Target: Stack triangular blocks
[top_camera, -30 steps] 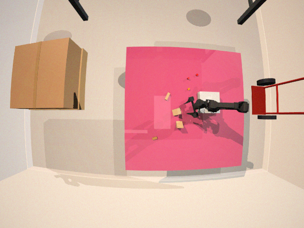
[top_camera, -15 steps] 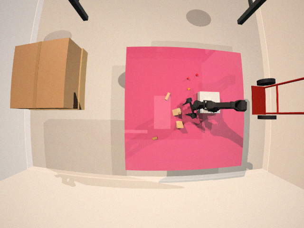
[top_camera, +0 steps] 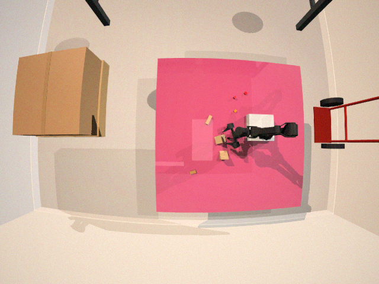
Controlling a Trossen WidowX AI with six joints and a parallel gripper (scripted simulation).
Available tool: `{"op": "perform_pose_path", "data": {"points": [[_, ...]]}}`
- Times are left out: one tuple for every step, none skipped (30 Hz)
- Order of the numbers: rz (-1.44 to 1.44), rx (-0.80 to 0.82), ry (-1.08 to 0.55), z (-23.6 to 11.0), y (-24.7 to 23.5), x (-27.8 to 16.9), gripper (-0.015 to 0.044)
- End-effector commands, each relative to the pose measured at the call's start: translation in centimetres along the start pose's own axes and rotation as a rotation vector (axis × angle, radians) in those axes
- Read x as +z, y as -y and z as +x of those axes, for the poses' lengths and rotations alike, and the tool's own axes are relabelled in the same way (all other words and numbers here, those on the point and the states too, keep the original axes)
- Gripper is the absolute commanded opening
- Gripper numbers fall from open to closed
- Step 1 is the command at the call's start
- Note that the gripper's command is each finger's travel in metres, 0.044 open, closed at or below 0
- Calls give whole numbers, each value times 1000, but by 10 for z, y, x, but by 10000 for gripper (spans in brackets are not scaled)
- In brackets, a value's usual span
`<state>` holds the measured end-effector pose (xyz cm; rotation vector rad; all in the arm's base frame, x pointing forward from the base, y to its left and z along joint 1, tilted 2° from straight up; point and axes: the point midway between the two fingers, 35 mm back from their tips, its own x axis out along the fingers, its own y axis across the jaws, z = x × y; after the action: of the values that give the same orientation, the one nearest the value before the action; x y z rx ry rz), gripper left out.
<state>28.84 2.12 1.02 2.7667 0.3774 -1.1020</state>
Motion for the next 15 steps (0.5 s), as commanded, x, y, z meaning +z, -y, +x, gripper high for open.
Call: {"op": "perform_pose_path", "data": {"points": [[7, 5, -5, 15, -1, 0, 440], [8, 5, -6, 19, -1, 0, 440], [9, 6, -6, 22, -1, 1, 440], [10, 6, -7, 25, -1, 2, 440], [11, 6, -7, 28, 0, 3, 440], [12, 7, -7, 31, 0, 4, 440], [13, 7, -8, 34, 0, 5, 440], [13, 7, -8, 37, 0, 6, 440], [14, 8, -8, 38, 0, 6, 440], [14, 8, -9, 39, 1, 6, 440], [14, 8, -9, 39, 1, 6, 440], [14, 8, -9, 39, 1, 6, 440], [14, 8, -9, 39, 1, 6, 440], [14, 8, -9, 39, 2, 6, 440], [14, 8, -9, 40, 2, 6, 440]]}}
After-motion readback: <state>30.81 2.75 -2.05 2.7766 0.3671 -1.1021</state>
